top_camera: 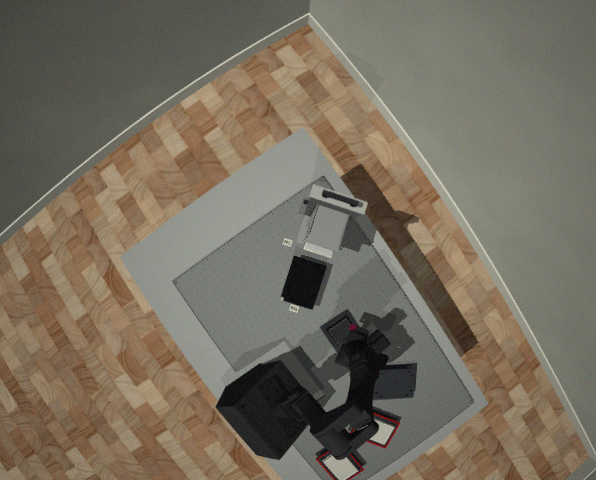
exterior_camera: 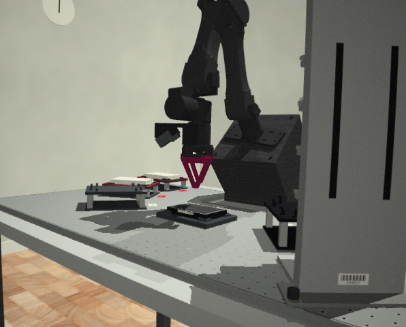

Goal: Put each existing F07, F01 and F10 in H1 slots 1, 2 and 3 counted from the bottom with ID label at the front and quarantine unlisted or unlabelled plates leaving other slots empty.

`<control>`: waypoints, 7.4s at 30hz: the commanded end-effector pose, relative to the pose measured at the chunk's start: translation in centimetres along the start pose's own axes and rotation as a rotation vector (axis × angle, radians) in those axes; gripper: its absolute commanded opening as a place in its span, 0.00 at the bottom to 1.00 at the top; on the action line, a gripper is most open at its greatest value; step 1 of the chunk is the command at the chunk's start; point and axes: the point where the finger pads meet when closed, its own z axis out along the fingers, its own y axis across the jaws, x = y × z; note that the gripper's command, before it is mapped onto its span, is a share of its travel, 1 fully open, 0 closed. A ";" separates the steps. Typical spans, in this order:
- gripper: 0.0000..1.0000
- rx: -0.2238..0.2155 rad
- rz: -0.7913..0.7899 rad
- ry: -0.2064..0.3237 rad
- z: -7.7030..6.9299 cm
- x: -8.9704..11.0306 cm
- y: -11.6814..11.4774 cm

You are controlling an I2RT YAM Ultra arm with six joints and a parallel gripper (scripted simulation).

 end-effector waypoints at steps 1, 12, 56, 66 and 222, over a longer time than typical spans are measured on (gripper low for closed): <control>1.00 -0.006 -0.095 -0.008 -0.2 -0.2 0.2; 1.00 -0.005 -0.275 -0.008 -0.2 -0.2 0.2; 1.00 -0.002 -1.072 -0.010 -0.2 -0.2 0.2; 1.00 -0.001 -1.232 -0.010 -0.2 -0.2 0.2; 0.86 0.006 -2.537 -0.010 5.9 -0.2 0.2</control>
